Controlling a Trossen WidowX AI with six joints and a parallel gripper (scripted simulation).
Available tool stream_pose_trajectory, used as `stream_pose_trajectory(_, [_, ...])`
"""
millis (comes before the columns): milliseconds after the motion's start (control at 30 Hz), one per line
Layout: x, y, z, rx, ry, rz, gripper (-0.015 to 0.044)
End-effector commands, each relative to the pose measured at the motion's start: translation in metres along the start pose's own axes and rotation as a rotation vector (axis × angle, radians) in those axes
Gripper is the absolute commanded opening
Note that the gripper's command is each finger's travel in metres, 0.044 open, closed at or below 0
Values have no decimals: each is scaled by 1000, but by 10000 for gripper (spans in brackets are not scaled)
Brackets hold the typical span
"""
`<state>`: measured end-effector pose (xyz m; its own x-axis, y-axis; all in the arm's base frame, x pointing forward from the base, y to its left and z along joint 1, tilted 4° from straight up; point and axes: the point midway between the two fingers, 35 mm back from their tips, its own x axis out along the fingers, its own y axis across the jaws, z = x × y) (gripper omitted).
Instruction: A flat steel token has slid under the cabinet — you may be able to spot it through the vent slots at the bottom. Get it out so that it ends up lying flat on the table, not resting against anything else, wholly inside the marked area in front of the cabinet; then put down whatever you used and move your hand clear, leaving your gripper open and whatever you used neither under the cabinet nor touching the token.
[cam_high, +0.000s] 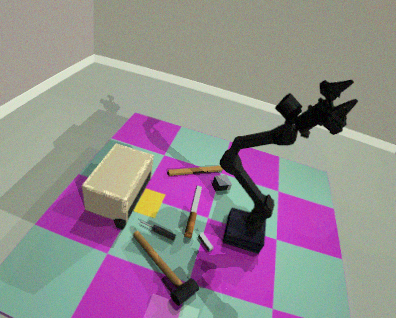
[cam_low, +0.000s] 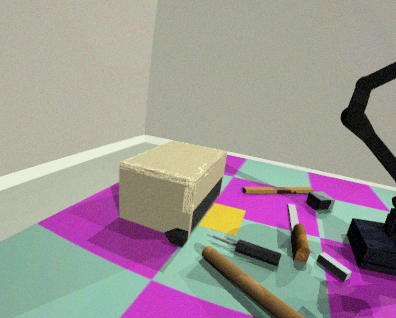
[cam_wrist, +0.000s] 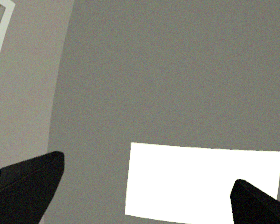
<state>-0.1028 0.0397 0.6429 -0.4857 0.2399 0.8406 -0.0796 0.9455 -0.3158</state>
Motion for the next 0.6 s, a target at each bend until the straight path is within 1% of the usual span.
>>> stream_pose_trajectory(0, [0,0,0,0,0,0,374])
stream_pose_trajectory(200, [0,0,0,0,0,0,216])
stream_pose_trajectory(233, [0,0,0,0,0,-1,200])
stream_pose_trajectory(333, [0,0,0,0,0,-1,121])
stream_pose_trajectory(400, [0,0,0,0,0,-1,120])
stream_pose_trajectory(433, [0,0,0,0,0,-1,146])
stream_pose_trajectory(567, [-6,2,3,0,0,0,41])
